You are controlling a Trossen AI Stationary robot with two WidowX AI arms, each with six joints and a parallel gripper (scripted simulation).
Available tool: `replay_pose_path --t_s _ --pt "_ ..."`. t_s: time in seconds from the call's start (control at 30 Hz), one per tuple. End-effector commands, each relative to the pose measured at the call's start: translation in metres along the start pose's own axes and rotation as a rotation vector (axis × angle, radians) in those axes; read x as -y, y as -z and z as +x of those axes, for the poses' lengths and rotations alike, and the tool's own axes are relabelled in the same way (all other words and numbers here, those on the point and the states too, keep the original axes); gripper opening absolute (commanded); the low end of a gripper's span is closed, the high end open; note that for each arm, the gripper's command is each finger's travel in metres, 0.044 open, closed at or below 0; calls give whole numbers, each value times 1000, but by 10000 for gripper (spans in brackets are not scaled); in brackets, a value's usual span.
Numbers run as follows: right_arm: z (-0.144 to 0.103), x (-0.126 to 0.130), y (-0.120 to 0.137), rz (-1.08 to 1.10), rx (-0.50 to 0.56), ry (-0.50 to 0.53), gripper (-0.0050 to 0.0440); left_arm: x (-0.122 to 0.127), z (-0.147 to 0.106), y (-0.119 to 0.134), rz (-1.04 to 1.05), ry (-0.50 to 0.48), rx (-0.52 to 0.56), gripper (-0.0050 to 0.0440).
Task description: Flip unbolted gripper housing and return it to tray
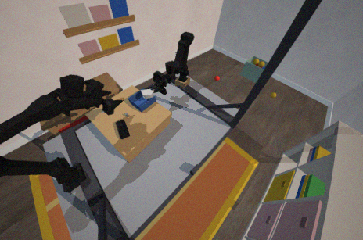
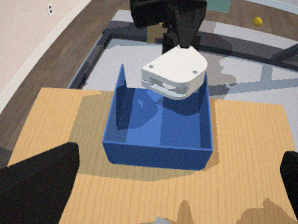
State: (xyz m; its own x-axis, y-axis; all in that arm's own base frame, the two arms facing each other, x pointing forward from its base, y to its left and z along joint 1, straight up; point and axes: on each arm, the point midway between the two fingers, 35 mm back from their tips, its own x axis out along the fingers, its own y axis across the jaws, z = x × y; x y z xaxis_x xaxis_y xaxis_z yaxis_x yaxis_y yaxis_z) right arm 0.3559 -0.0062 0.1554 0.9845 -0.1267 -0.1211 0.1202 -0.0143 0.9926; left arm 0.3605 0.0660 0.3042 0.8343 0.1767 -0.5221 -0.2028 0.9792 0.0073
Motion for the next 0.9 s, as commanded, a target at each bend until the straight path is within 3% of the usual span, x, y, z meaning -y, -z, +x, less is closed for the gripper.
replay_pose_path --t_s 0.0,0.87 --pt "0 -16 0 7 -1 -35 110 0 -7 -7 -7 4 27 439" --pt "-6 -19 1 7 -1 -35 110 0 -7 -7 -7 4 27 439"
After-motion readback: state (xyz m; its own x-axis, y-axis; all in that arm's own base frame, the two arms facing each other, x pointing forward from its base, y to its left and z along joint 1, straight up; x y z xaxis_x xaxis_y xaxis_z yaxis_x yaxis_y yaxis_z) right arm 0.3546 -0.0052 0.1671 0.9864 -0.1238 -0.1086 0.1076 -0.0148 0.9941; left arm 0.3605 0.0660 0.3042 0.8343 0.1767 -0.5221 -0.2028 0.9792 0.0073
